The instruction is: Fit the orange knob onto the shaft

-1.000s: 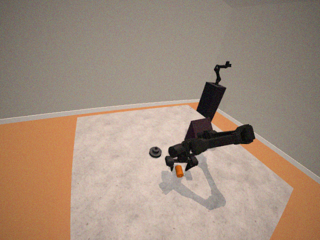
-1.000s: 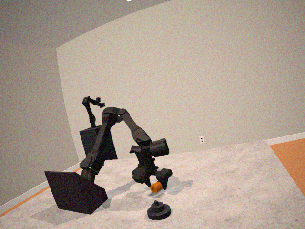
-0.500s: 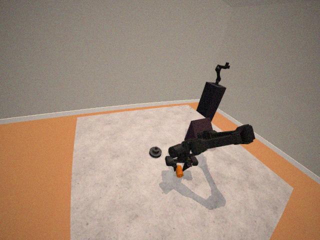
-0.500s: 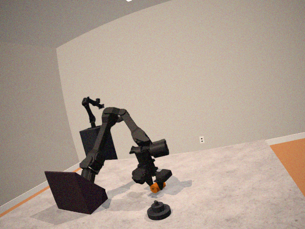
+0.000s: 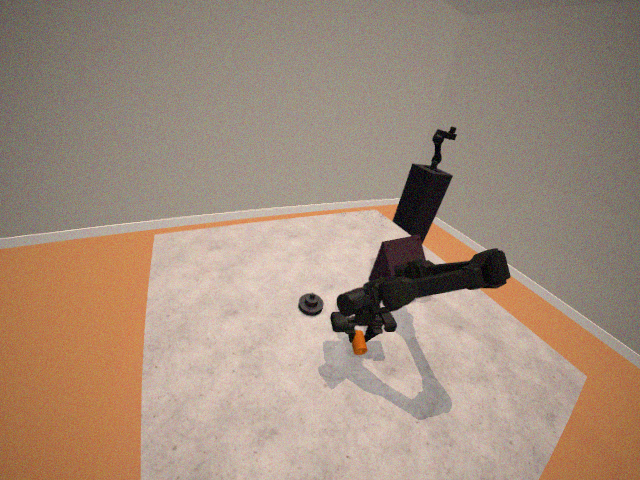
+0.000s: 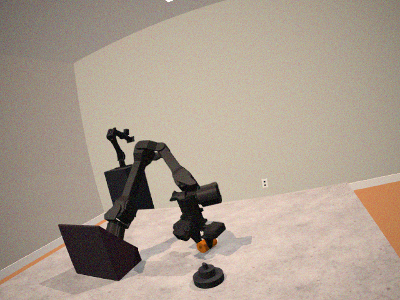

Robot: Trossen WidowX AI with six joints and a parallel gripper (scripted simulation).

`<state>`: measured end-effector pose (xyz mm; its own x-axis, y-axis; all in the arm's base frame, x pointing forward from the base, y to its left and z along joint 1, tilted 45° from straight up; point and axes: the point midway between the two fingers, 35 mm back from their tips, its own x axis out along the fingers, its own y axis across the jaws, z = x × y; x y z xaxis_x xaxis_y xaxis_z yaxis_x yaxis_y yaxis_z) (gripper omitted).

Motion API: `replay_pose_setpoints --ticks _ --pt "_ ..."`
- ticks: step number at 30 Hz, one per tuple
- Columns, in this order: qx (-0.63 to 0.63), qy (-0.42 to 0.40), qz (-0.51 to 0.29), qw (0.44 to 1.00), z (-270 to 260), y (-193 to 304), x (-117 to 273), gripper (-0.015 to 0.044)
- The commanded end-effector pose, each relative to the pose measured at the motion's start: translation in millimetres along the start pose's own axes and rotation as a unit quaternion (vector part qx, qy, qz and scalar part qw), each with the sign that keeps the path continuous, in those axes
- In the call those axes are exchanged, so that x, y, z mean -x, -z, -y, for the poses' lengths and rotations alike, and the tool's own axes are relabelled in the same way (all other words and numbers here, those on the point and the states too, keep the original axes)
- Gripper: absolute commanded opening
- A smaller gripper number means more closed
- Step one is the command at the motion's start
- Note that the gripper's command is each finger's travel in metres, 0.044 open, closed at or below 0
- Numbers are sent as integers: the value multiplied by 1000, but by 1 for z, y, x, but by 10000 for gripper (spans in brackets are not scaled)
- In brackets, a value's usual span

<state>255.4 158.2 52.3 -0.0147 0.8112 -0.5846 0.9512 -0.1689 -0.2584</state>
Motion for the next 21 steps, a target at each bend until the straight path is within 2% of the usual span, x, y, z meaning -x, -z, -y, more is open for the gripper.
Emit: replay_pose_setpoints --ticks 1,21 --pt "2 -1 20 1000 -1 2 1 179" --pt "3 -1 184 983 0 23 10 179"
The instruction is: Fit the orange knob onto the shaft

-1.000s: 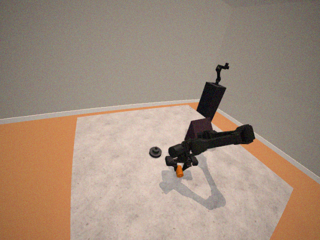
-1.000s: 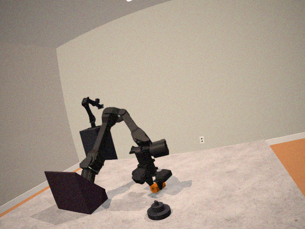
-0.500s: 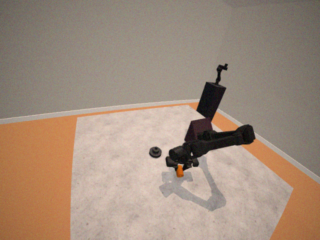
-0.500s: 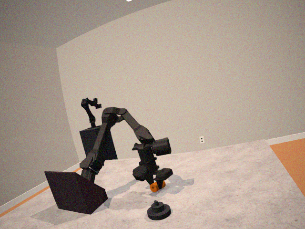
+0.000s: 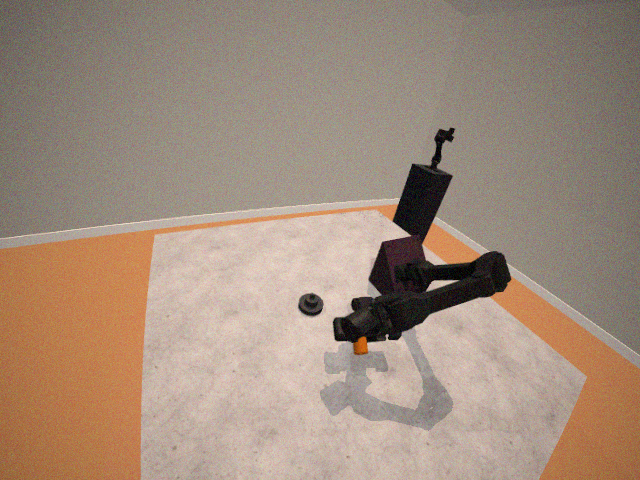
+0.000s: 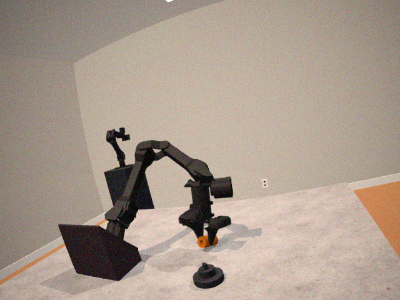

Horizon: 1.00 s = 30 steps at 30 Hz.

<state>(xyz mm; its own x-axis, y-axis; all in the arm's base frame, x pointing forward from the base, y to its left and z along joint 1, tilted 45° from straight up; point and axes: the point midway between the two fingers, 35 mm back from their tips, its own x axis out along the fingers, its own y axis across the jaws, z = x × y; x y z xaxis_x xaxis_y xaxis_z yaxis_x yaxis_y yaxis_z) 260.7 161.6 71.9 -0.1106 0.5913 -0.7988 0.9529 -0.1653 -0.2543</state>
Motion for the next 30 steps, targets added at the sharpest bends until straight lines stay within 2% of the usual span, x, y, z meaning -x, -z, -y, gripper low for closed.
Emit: replay_pose_setpoints --ticks 1,30 --pt "0 -1 32 999 -1 4 3 179" --pt "0 -1 251 968 0 32 12 179"
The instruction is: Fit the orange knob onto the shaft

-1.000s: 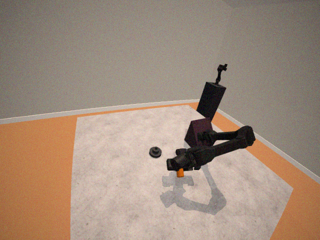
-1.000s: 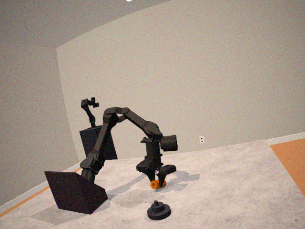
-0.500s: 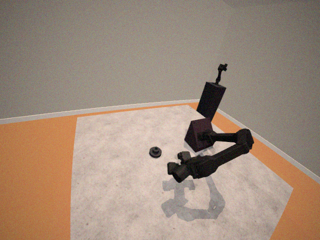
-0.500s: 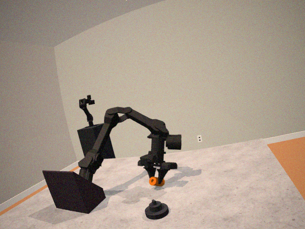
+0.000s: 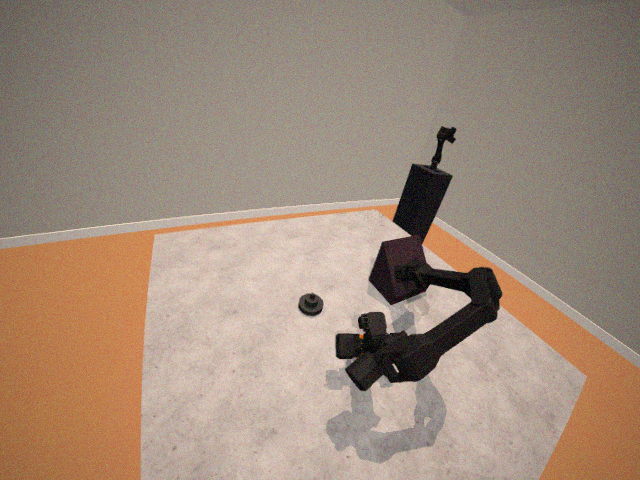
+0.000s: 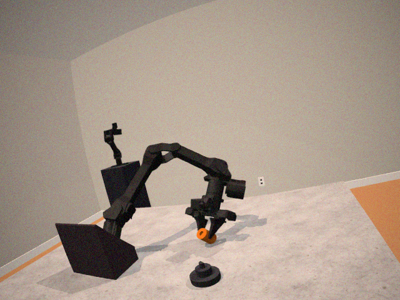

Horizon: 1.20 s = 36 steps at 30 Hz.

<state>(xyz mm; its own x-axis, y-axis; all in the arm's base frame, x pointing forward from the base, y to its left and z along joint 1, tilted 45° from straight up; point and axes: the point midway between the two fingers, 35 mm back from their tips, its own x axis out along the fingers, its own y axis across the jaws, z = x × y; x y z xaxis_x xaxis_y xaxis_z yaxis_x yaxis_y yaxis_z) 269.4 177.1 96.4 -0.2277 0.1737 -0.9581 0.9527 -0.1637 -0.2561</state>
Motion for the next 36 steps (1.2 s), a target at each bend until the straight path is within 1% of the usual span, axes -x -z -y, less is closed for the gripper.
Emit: replay_pose_setpoints --ticks 1,17,36 --pt "-1 -2 28 1000 -1 4 3 179" --pt "-1 0 144 990 -1 17 10 179" --pt "0 -6 143 990 0 23 15 179"
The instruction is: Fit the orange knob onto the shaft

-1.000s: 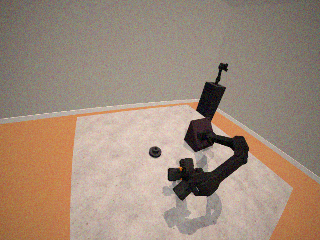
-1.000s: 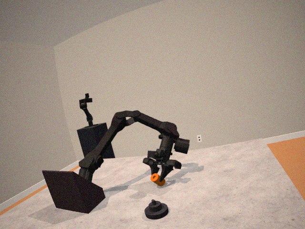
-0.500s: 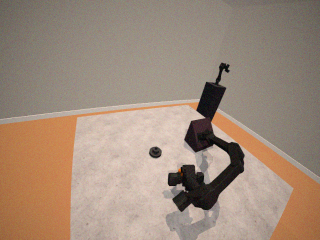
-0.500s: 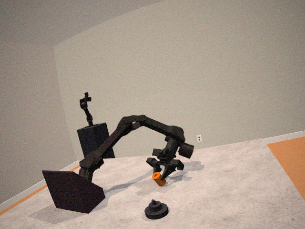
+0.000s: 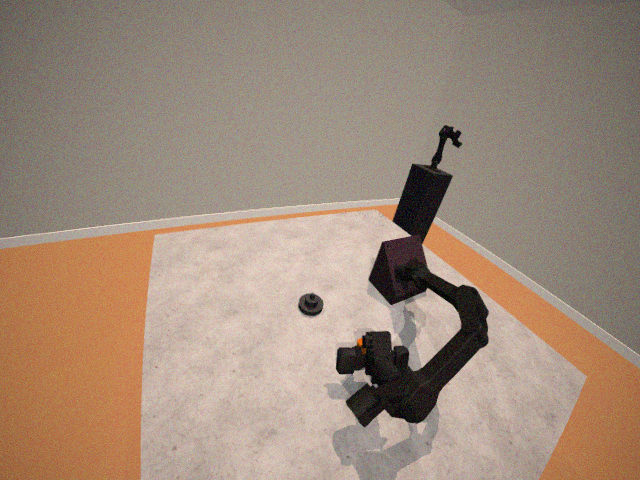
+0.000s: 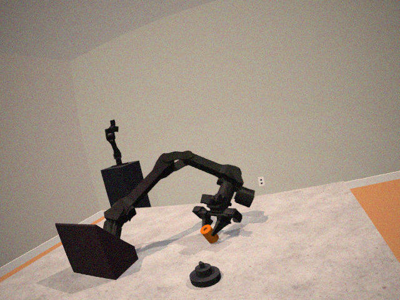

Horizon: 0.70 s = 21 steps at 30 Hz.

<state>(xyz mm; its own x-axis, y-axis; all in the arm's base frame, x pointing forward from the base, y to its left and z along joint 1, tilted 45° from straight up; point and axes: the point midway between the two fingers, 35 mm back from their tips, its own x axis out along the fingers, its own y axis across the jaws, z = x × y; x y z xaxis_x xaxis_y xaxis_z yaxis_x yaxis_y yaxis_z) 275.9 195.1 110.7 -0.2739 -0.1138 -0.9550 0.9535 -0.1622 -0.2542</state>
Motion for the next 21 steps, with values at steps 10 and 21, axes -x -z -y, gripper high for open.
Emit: replay_pose_setpoints --ticks 10,21 --pt "0 -3 -2 1000 0 1 2 260" --pt "0 -3 -2 1000 0 1 2 260"
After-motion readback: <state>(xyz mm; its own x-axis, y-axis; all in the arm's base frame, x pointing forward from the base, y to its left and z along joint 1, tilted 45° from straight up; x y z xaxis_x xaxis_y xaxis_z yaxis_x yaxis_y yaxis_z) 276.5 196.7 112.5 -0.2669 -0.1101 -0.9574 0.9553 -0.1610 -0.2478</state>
